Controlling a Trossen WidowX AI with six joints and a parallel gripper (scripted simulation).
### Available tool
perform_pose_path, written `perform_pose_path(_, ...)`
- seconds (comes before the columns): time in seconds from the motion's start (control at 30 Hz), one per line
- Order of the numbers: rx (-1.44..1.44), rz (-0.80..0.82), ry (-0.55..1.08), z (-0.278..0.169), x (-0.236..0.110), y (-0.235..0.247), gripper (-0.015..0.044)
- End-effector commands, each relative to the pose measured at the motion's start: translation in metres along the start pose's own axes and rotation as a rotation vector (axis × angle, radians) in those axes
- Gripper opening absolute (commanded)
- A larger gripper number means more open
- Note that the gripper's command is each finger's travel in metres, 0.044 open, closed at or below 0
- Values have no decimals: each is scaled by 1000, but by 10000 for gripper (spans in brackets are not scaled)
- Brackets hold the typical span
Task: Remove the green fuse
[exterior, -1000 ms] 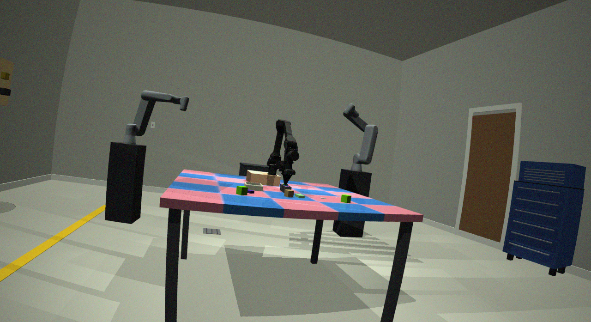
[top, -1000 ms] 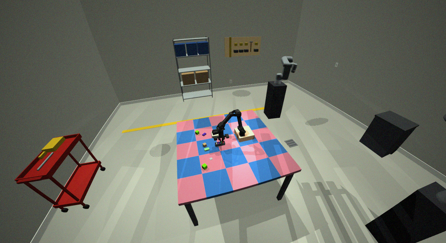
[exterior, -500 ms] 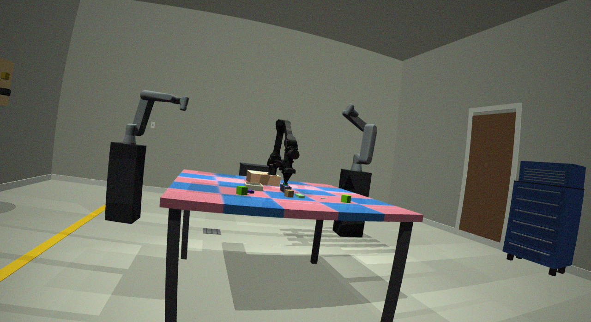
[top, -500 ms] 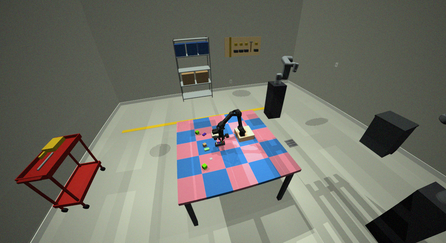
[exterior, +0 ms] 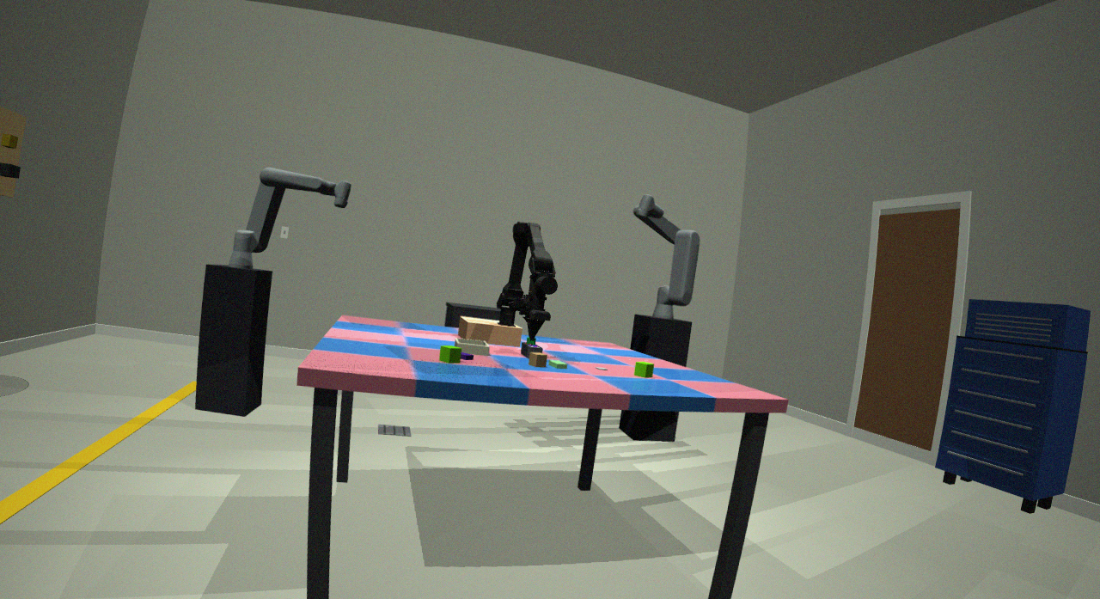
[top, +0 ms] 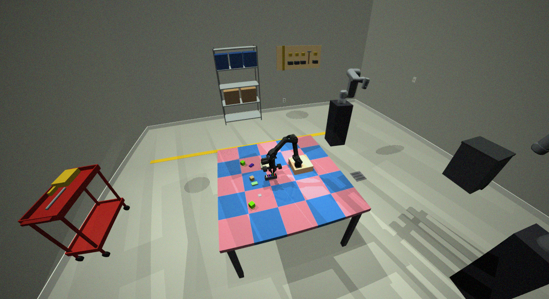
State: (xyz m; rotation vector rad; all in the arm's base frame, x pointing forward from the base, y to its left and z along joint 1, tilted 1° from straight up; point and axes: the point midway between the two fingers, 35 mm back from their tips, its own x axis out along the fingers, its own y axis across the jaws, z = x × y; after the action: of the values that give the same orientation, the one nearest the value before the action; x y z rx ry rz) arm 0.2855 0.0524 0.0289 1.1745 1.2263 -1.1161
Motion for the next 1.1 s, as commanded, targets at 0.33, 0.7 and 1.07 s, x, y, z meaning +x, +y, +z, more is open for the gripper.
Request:
perform_pose_path(0.33,0,-1,3,0,-7,0,0)
perform_pose_path(0.7,0,-1,4,0,-13,-1,0)
perform_pose_path(1.07,0,-1,4,0,-24,0,0)
